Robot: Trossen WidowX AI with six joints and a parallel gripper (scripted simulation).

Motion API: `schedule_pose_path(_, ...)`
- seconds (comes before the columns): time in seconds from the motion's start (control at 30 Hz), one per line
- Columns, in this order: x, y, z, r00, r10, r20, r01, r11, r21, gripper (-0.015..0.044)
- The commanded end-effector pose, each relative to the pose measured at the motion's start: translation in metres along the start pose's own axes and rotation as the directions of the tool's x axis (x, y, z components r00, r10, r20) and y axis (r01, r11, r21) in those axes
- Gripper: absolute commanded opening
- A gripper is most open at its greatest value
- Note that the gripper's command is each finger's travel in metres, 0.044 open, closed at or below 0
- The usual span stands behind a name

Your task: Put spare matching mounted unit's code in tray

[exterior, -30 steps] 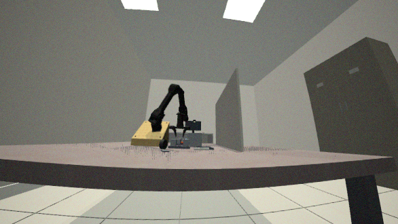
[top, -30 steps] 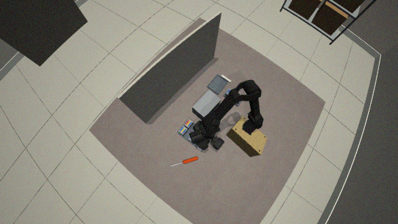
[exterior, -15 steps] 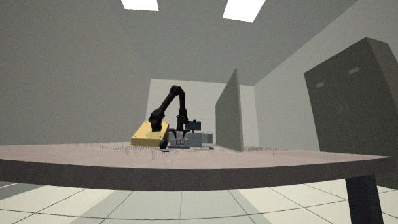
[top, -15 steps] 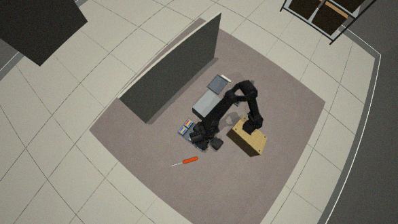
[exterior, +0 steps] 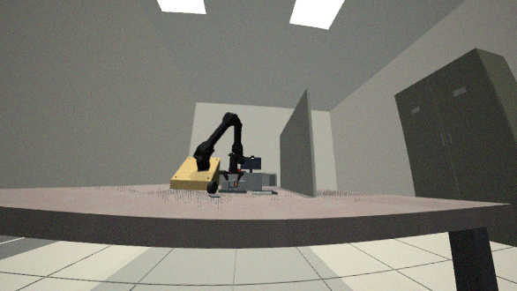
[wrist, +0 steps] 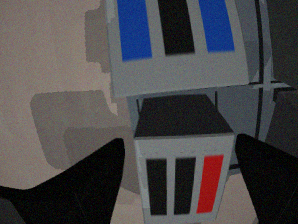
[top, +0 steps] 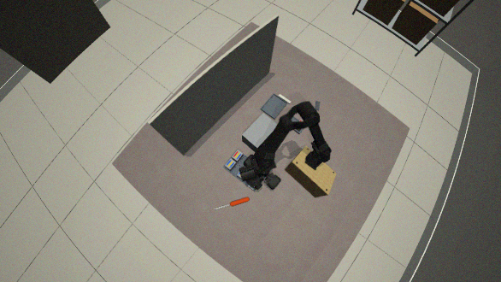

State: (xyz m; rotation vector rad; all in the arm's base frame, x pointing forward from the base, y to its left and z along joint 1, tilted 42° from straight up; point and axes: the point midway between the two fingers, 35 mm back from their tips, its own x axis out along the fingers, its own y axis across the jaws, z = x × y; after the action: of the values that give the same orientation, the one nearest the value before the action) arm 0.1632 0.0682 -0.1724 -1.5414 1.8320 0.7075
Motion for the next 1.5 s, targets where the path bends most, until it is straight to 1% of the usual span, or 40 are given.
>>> schedule_pose_path(0.0,0.004,0.002,-0.003,1.000,0.001,-0.008,-0.001,1.000,-0.008,0.0300)
schedule_pose_path(0.37,0.004,0.002,-0.003,1.000,0.001,-0.008,-0.001,1.000,-0.008,0.0300)
schedule_pose_path(0.53,0.003,0.001,-0.002,1.000,0.002,-0.004,-0.002,1.000,-0.002,0.0169)
schedule_pose_path(0.77,0.003,0.001,-0.002,1.000,0.002,-0.004,-0.002,1.000,-0.002,0.0122)
schedule_pose_path(0.9,0.003,0.001,-0.002,1.000,0.002,-0.004,-0.002,1.000,-0.002,0.0017)
schedule_pose_path(0.93,0.003,0.001,-0.002,1.000,0.002,-0.004,-0.002,1.000,-0.002,0.0000)
schedule_pose_path(1.2,0.002,0.001,-0.002,1.000,0.002,-0.004,-0.002,1.000,-0.002,0.0000)
schedule_pose_path(1.27,-0.009,0.000,-0.001,1.000,0.002,-0.004,-0.002,1.000,-0.003,0.0000)
schedule_pose_path(1.47,-0.057,0.000,0.000,1.000,0.002,-0.004,-0.002,1.000,-0.007,0.0000)
